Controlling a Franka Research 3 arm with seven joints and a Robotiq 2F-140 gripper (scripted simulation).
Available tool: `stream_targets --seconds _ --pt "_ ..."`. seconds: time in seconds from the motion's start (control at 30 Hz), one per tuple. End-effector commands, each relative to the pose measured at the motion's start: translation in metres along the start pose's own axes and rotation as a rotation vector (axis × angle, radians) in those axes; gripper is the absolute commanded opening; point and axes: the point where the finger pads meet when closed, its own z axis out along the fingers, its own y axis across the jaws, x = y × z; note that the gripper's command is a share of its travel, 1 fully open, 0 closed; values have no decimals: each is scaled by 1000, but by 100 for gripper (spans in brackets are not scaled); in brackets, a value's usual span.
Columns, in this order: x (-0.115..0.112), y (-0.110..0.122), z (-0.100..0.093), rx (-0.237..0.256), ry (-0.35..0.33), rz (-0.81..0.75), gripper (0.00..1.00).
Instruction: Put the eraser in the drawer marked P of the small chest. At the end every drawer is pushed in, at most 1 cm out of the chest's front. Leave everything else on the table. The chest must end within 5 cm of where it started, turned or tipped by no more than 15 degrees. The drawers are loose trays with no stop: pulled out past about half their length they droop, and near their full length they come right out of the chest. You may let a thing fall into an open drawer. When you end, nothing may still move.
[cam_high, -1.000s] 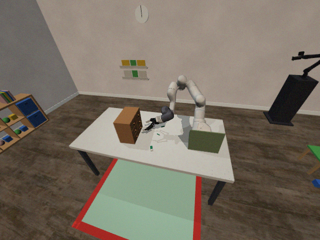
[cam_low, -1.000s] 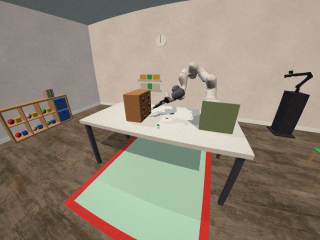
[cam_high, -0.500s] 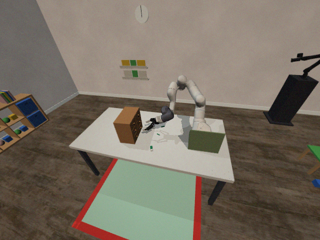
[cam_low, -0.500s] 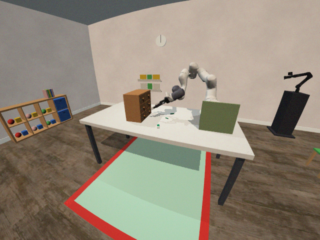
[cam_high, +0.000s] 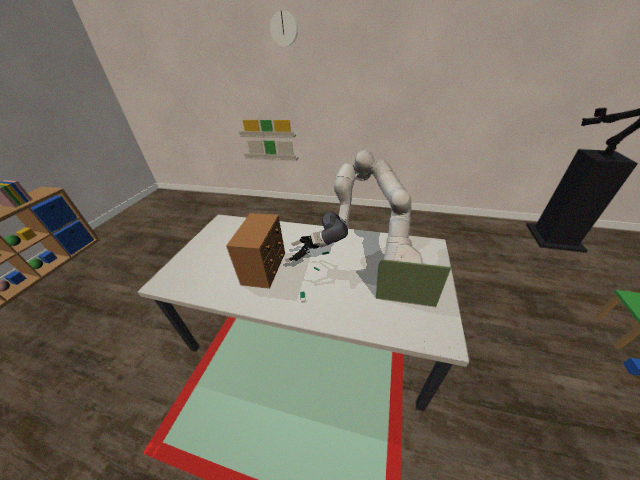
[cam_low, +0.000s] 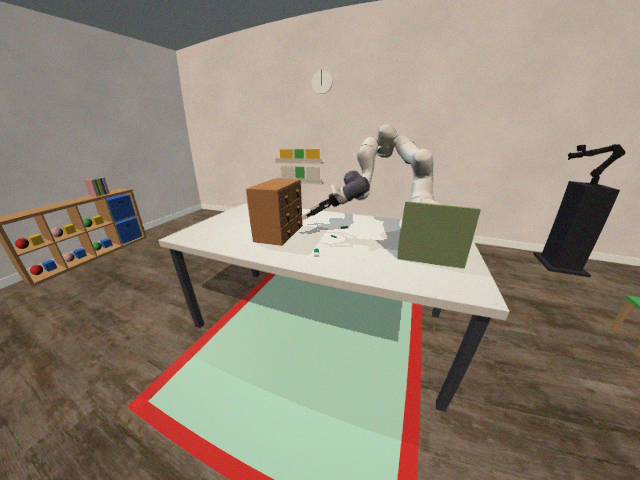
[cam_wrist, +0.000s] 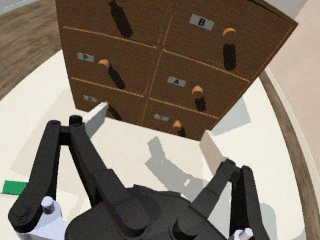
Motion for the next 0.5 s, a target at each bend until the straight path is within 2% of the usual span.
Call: stream_targets --seconds 0.0,0.27,0.47 --pt "1 1 1 -2 3 4 100" --pt "2 1 0 -2 3 4 100" --pt "13 1 -6 -2 3 4 100"
